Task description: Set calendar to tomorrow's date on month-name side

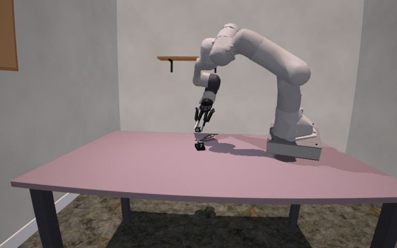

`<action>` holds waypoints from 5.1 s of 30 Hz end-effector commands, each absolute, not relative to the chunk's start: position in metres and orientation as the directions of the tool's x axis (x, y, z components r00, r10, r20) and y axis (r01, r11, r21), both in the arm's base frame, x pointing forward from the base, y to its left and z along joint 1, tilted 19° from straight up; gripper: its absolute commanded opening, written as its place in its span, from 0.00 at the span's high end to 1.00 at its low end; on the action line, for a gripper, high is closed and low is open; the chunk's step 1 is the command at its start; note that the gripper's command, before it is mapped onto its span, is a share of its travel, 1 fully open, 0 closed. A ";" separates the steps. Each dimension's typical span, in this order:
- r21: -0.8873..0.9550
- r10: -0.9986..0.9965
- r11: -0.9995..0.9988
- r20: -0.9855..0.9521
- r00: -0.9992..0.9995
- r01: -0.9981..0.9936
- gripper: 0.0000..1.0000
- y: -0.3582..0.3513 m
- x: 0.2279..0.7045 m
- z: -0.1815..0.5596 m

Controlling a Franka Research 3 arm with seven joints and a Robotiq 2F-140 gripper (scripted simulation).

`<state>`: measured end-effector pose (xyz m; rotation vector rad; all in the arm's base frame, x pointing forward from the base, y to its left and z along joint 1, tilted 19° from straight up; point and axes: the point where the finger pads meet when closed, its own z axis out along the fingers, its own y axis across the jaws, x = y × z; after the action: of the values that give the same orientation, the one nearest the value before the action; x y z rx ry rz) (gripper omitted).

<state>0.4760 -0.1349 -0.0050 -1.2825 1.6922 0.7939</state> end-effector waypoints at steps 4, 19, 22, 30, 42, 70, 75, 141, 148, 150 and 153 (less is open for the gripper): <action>-0.018 -0.430 0.271 -0.897 -0.105 -0.962 0.84 -0.134 0.478 -0.013; -0.018 -0.430 0.271 -0.897 -0.105 -0.962 0.84 -0.127 0.481 -0.036; -0.018 -0.430 0.271 -0.897 -0.105 -0.962 0.84 -0.126 0.481 -0.039; -0.018 -0.430 0.271 -0.897 -0.105 -0.962 0.84 -0.123 0.482 -0.048; -0.018 -0.430 0.271 -0.897 -0.105 -0.962 0.84 -0.121 0.482 -0.052; -0.018 -0.430 0.271 -0.897 -0.105 -0.962 0.84 -0.121 0.483 -0.052; -0.018 -0.430 0.271 -0.897 -0.105 -0.962 0.84 -0.121 0.483 -0.052; -0.018 -0.430 0.271 -0.897 -0.105 -0.962 0.84 -0.119 0.483 -0.059; -0.018 -0.430 0.271 -0.897 -0.105 -0.962 0.84 -0.119 0.483 -0.059; -0.018 -0.430 0.271 -0.897 -0.105 -0.962 0.84 -0.119 0.483 -0.059; -0.018 -0.430 0.271 -0.897 -0.105 -0.962 0.84 -0.119 0.483 -0.059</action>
<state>0.4821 -0.1192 -0.0578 -1.2840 1.6908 0.7881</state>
